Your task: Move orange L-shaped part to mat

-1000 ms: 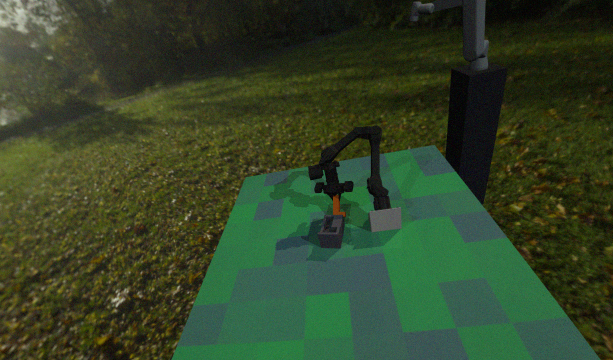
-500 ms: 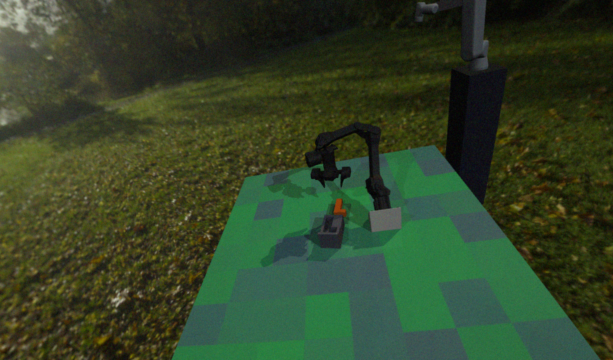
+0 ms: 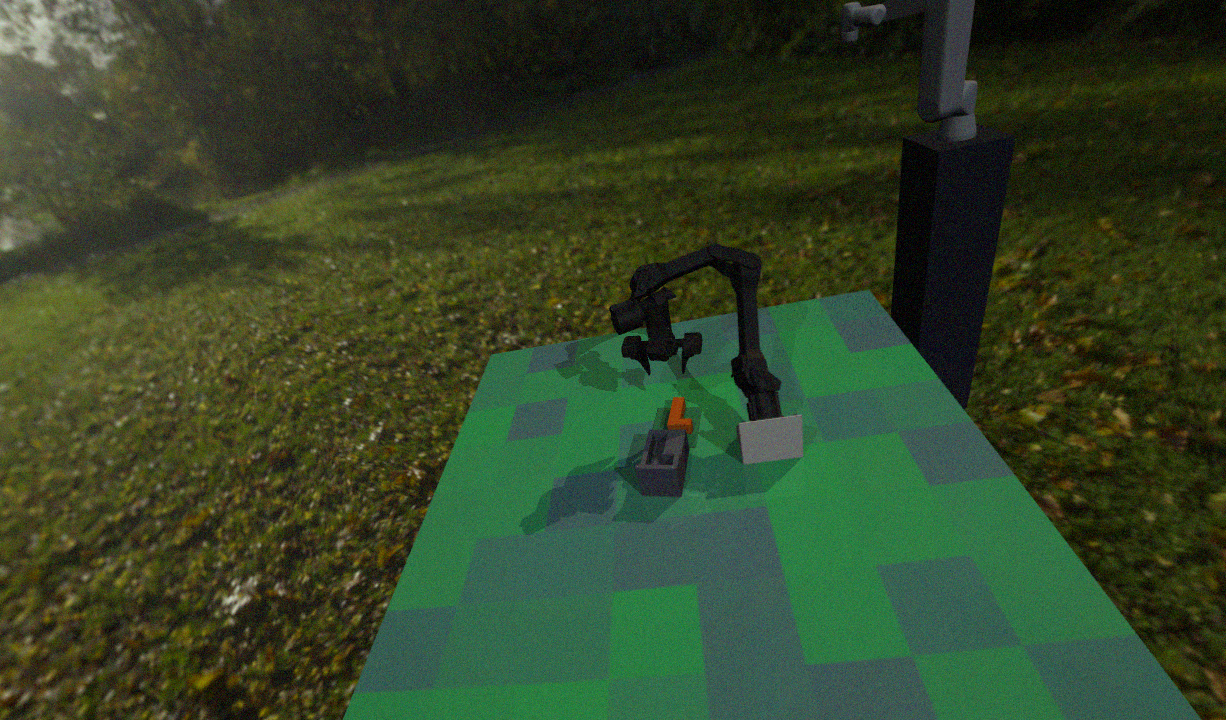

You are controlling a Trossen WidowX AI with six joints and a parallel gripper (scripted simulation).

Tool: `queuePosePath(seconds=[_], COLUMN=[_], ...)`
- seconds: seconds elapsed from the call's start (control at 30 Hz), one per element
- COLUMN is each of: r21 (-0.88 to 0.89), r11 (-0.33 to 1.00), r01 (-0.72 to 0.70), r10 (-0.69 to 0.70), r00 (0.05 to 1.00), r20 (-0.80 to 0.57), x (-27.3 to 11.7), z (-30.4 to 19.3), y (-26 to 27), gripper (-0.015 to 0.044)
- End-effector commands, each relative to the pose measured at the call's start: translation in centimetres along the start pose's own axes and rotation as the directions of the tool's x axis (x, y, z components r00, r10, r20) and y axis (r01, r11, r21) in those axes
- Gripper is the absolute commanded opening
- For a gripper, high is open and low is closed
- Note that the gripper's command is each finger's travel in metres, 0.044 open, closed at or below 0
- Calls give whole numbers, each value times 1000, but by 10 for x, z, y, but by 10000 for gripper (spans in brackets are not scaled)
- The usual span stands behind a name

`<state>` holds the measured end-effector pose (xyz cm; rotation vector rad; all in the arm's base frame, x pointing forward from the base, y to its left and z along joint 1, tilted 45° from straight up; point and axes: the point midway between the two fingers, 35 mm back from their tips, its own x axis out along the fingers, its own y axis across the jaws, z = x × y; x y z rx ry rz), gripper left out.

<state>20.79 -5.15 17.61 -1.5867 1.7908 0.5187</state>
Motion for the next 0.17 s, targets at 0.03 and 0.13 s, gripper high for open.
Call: queuePosePath(seconds=[0.03, 0.13], r21=[-1, -1], r11=[1000, 1000], r01=[2, 2], r10=[-2, -2], r00=[1000, 1000], r20=[1, 1], x=[0, 0], z=[0, 0], y=[0, 0], gripper=[400, 400])
